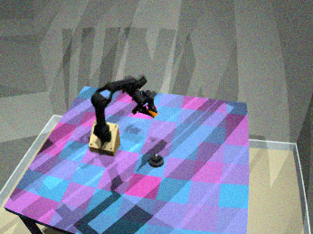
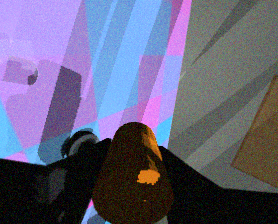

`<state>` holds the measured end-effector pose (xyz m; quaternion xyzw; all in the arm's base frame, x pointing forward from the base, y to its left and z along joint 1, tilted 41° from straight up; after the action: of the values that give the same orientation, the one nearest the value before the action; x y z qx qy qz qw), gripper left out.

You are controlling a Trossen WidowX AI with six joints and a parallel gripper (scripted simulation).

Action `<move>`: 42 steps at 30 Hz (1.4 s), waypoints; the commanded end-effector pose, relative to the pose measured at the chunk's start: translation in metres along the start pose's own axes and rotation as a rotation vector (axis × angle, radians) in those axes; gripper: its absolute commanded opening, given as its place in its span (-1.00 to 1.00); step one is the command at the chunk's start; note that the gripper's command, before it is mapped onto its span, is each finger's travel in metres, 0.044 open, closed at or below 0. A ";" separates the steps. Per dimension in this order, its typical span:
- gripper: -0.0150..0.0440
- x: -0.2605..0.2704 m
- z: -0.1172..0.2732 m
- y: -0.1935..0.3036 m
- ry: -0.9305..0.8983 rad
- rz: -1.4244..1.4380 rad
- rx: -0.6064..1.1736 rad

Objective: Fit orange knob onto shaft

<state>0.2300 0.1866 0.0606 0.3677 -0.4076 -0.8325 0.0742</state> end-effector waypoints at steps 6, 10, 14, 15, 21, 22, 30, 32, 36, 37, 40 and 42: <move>-0.49 -0.005 -0.016 -0.001 -0.213 -0.007 -0.036; -0.49 -0.006 -0.025 0.000 -0.315 -0.008 -0.052; -0.49 -0.006 -0.034 0.000 -0.417 -0.008 -0.068; -0.49 -0.006 -0.037 0.000 -0.442 -0.008 -0.072; -0.49 -0.007 -0.052 0.000 -0.594 -0.009 -0.096; -0.49 -0.007 -0.055 0.000 -0.619 -0.009 -0.100; -0.49 -0.006 -0.078 0.000 -0.818 -0.010 -0.131; -0.49 -0.004 -0.080 0.000 -0.818 -0.010 -0.131; -0.49 0.005 -0.092 -0.004 -0.820 -0.012 -0.133; -0.49 0.009 -0.097 -0.005 -0.821 -0.013 -0.134; -0.49 0.020 -0.111 -0.009 -0.823 -0.014 -0.135; -0.49 0.028 -0.120 -0.011 -0.824 -0.015 -0.136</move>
<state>0.2924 0.1173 0.0039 0.0042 -0.3409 -0.9367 -0.0799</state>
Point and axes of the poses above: the point midway between the two fingers, 35 mm back from their tips, its own z axis back along the fingers, its own x axis across the jaws, y = z × x, the point moved 5 cm from there along z, back along the fingers, and after that the axes turned 9 degrees about z, right-handed, at the moved point
